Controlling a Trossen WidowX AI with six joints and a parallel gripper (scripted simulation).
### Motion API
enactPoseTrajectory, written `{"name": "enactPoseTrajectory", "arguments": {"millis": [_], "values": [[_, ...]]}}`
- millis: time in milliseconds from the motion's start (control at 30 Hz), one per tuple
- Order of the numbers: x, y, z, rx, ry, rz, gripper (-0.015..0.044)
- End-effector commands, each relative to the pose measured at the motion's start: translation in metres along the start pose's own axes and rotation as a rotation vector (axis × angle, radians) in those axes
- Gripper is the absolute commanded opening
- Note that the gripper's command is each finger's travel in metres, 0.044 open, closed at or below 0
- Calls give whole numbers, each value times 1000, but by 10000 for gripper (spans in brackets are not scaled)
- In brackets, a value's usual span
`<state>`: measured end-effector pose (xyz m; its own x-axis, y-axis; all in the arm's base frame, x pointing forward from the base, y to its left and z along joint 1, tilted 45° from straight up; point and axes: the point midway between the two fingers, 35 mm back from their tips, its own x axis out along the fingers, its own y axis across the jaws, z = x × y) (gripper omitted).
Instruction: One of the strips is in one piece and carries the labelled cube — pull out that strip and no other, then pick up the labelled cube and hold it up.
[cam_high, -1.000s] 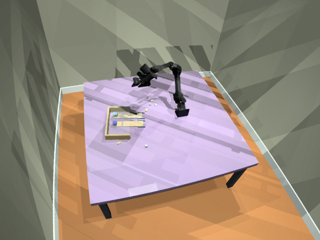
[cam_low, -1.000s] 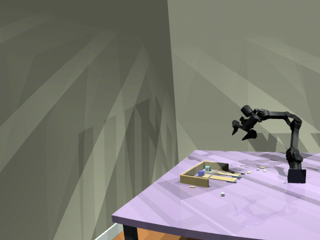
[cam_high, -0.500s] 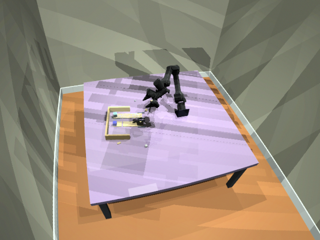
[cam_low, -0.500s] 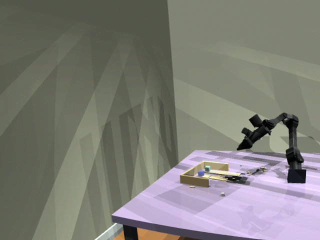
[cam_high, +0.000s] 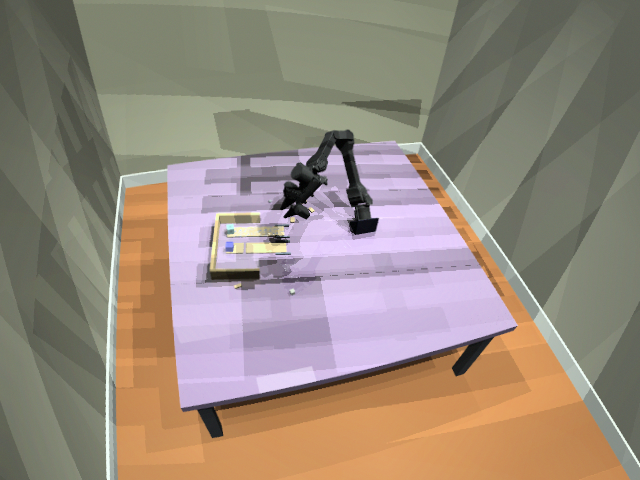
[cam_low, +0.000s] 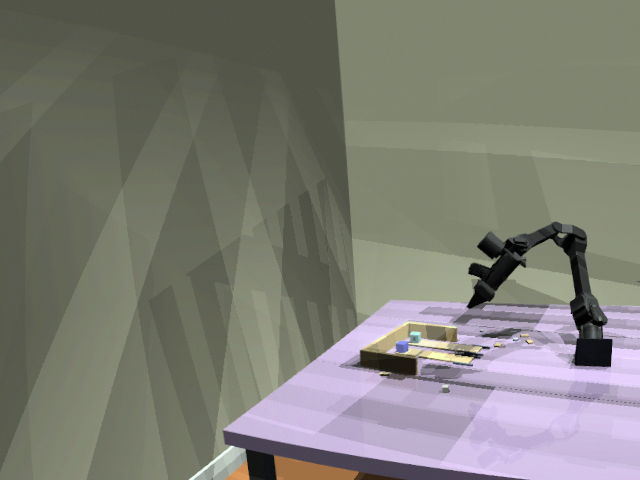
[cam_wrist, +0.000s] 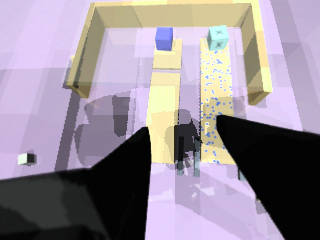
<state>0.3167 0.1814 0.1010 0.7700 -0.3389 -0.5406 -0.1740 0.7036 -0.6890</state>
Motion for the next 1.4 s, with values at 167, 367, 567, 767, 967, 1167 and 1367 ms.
{"name": "enactPoseTrajectory", "arguments": {"millis": [167, 367, 567, 767, 967, 1167, 1367], "values": [[56, -33, -14, 114, 426, -41, 6], [79, -64, -35, 200, 711, -100, 0], [79, -66, -36, 203, 720, -102, 0], [83, -66, -39, 203, 720, -102, 0], [91, -66, -45, 203, 719, -101, 0], [99, -67, -51, 203, 719, -101, 0], [106, -68, -58, 203, 719, -101, 0]]}}
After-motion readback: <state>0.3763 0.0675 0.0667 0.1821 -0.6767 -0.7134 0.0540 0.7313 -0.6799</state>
